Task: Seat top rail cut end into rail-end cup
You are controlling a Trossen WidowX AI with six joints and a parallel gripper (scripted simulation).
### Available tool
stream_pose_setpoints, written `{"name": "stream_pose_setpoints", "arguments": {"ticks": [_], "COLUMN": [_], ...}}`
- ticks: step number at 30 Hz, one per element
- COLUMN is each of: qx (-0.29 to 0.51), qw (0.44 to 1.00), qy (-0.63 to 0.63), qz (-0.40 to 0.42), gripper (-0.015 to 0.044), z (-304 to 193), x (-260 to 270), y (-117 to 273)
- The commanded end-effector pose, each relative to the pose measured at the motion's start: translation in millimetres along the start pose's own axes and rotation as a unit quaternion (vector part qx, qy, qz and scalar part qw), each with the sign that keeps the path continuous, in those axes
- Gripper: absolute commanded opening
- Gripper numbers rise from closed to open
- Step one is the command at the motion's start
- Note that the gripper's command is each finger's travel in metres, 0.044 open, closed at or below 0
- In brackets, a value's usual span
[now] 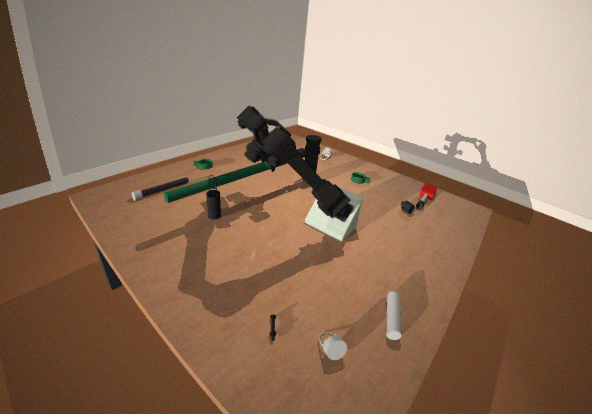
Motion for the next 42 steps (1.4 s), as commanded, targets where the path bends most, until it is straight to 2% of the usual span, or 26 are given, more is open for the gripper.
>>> {"name": "stream_pose_setpoints", "arguments": {"ticks": [1, 42], "qx": [0.002, -0.001], "qw": [1.0, 1.0], "qy": [0.001, 0.002], "qz": [-0.004, 0.001], "gripper": [0.0, 0.0], "z": [-4, -26], "x": [-1, -4], "y": [4, -3]}}
Point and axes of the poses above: the point midway between the two fingers, 35 mm back from their tips, its own y axis back along the fingers, its own x axis across the jaws, z = x × y, the point moved 4 cm from there along y, back along the fingers, and after that the axes turned 6 degrees about -y, right-handed, at the moved point
